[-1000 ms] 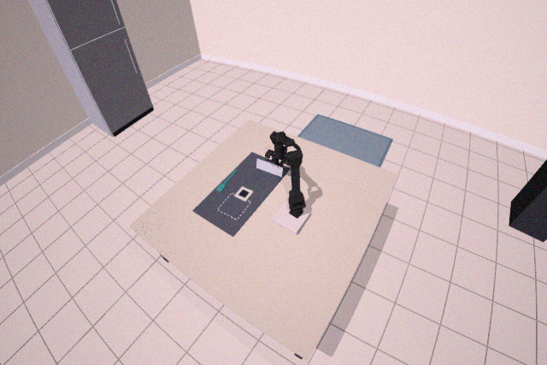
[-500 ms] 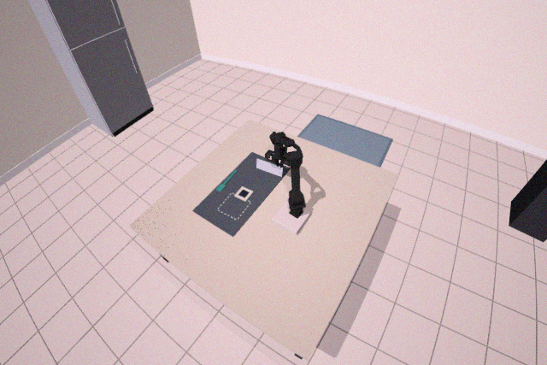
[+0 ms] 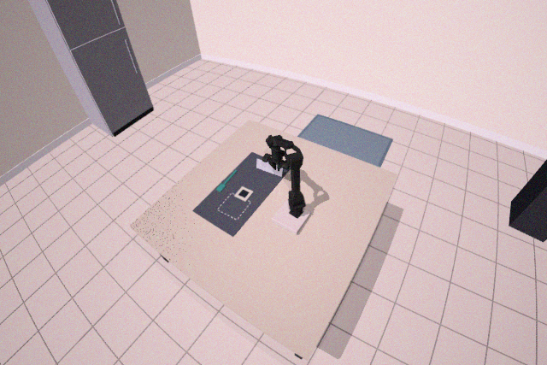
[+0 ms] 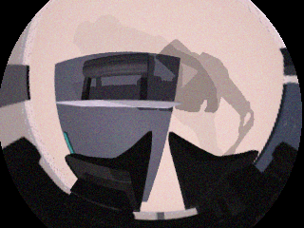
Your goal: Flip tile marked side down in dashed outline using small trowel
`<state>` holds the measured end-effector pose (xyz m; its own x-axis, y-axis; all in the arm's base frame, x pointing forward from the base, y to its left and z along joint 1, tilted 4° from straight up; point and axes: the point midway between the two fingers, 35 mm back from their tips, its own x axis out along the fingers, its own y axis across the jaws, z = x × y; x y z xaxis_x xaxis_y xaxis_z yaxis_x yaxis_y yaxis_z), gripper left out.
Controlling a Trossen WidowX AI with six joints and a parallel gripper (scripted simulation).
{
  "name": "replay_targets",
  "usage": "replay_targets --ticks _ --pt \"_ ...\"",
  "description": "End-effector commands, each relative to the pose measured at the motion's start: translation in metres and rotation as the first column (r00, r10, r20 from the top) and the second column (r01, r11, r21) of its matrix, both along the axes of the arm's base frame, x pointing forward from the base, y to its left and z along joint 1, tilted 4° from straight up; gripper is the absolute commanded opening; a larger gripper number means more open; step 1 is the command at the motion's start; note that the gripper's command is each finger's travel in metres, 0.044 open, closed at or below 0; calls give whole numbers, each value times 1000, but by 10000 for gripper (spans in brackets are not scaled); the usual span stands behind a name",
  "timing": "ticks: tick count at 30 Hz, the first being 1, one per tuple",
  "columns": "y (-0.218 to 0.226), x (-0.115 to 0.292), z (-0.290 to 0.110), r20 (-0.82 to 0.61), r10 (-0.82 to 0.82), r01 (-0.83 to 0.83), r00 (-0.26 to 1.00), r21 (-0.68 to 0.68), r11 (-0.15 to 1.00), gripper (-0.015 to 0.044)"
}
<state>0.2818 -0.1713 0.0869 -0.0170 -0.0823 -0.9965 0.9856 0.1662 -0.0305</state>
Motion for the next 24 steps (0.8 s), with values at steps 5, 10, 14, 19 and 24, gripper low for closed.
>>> replay_targets --ticks 5,10,14,19,24 --pt "17 -3 -9 -1 0 0 1000 4 1000 100" --pt "24 -4 -13 -1 0 0 1000 5 1000 100" --pt "31 -6 -19 -2 0 0 1000 5 1000 100" --pt "26 -4 -15 0 0 0 1000 2 1000 100" --pt "26 -5 5 -1 0 0 1000 4 1000 100"
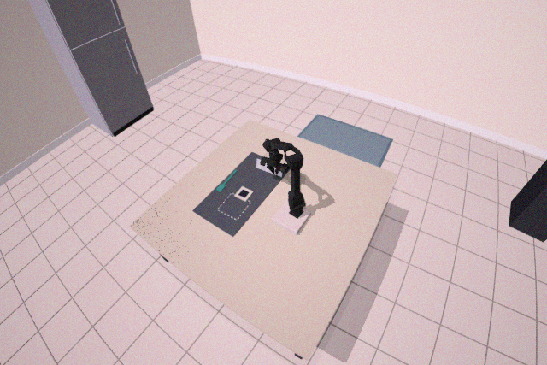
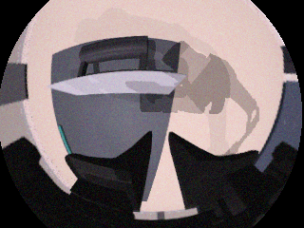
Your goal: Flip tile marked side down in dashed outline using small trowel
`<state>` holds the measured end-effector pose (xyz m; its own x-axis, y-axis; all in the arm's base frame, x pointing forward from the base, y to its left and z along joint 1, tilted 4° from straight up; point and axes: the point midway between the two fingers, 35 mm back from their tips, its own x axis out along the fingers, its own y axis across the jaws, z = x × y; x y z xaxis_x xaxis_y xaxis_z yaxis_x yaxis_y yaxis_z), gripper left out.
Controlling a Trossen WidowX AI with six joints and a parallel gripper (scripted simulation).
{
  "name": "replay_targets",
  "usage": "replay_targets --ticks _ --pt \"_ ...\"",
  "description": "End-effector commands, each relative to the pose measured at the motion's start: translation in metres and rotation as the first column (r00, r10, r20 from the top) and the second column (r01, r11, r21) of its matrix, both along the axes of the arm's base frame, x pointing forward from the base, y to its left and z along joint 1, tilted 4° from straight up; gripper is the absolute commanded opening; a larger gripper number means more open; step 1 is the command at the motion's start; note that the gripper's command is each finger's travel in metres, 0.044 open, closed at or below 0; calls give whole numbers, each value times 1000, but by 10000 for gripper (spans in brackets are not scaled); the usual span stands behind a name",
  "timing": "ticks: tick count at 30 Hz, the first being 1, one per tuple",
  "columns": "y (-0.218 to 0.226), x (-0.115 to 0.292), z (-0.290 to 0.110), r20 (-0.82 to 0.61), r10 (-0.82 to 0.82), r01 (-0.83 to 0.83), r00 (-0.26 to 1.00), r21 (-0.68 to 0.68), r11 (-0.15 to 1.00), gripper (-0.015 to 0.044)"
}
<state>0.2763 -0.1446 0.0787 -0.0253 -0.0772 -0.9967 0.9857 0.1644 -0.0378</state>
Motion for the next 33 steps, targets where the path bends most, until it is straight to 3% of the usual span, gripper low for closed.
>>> replay_targets --ticks 1,7,17,33 --pt "-1 1 18 7 2 -2 1000 -1 1000 100" --pt "-3 1 22 5 25 -25 1000 0 1000 100" --pt "-29 9 25 -19 357 -356 934 9 934 100" --pt "-75 17 27 -51 794 -793 606 40 608 100"
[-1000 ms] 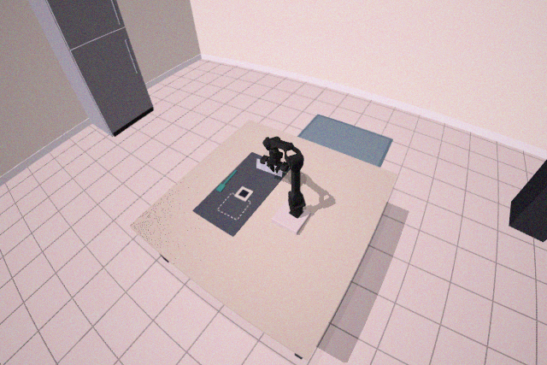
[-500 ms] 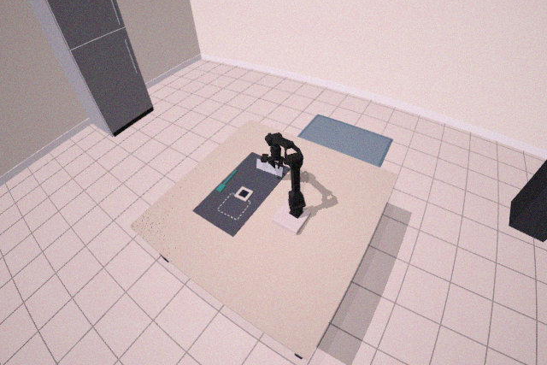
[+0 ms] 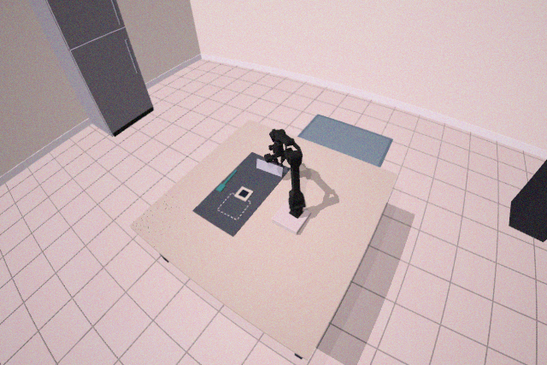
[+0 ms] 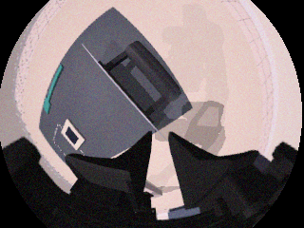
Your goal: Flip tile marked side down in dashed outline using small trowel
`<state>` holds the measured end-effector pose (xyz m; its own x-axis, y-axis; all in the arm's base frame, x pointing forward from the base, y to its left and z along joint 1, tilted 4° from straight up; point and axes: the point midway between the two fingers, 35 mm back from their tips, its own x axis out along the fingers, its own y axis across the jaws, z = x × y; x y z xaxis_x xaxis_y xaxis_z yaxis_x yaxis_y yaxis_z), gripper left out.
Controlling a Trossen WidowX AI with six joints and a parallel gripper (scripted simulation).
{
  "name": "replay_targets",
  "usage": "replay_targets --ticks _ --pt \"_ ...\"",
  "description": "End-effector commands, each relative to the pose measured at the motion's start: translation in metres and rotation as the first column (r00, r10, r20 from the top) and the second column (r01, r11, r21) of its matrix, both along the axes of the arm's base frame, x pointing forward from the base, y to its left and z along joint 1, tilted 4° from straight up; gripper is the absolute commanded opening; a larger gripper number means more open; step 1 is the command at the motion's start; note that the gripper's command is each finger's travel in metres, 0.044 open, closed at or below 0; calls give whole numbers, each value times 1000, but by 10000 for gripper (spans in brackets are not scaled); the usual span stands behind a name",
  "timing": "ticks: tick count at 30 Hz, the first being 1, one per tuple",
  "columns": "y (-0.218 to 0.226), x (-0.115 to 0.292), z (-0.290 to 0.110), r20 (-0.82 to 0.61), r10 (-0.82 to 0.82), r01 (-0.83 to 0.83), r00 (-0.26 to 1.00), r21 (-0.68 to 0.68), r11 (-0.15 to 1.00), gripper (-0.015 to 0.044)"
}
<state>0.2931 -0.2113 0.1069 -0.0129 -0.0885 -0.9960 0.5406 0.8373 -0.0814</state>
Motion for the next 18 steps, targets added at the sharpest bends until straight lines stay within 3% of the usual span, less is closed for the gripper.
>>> replay_targets --ticks 1,18 --pt "-11 0 -1 -14 122 -122 992 8 992 100" --pt "-59 0 -3 -56 622 -621 781 31 783 100"
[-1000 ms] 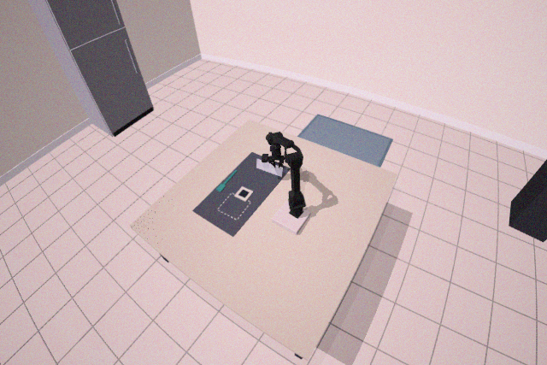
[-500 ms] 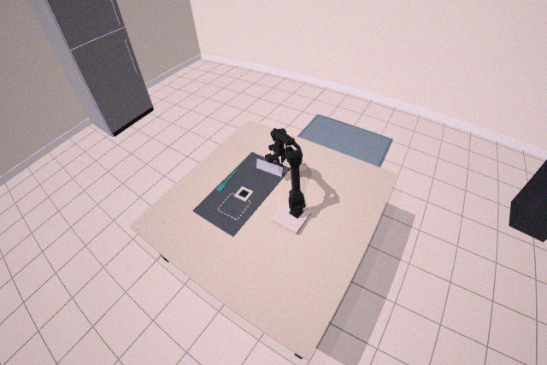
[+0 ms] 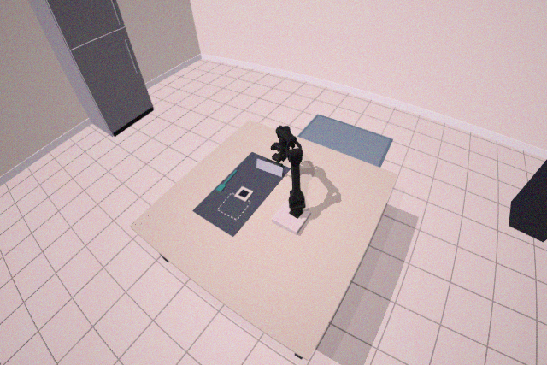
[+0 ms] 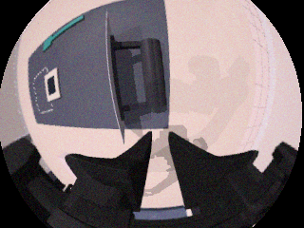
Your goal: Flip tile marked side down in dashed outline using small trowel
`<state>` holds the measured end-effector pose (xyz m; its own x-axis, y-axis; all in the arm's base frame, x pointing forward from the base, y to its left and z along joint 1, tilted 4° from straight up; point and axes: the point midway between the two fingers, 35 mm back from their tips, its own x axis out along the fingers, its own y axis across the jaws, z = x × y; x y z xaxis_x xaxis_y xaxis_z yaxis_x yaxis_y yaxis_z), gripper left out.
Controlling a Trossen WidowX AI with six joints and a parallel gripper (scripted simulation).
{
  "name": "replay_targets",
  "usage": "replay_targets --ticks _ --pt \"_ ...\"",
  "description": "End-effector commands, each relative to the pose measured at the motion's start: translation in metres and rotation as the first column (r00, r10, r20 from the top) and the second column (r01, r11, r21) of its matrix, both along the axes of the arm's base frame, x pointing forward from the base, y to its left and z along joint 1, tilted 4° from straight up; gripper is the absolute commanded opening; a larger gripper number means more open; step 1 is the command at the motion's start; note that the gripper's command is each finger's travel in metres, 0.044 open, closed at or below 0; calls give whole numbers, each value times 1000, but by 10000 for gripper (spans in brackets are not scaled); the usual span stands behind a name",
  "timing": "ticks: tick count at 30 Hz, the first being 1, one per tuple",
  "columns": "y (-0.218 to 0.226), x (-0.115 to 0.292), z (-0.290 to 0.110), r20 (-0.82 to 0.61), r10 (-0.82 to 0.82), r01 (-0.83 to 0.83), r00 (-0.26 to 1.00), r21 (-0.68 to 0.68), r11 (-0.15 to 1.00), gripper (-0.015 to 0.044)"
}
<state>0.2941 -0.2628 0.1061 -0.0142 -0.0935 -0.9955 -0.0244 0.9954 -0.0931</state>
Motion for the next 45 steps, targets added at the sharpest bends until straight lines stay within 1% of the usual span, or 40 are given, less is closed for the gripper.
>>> replay_targets --ticks 1,7,36,45 --pt "-9 -1 -2 -12 94 -94 996 8 996 100" --pt "-8 -1 -3 -12 100 -100 995 8 995 100" --pt "27 -7 -26 -16 142 -142 990 12 990 100" --pt "46 -11 -27 -16 143 -142 990 14 990 100"
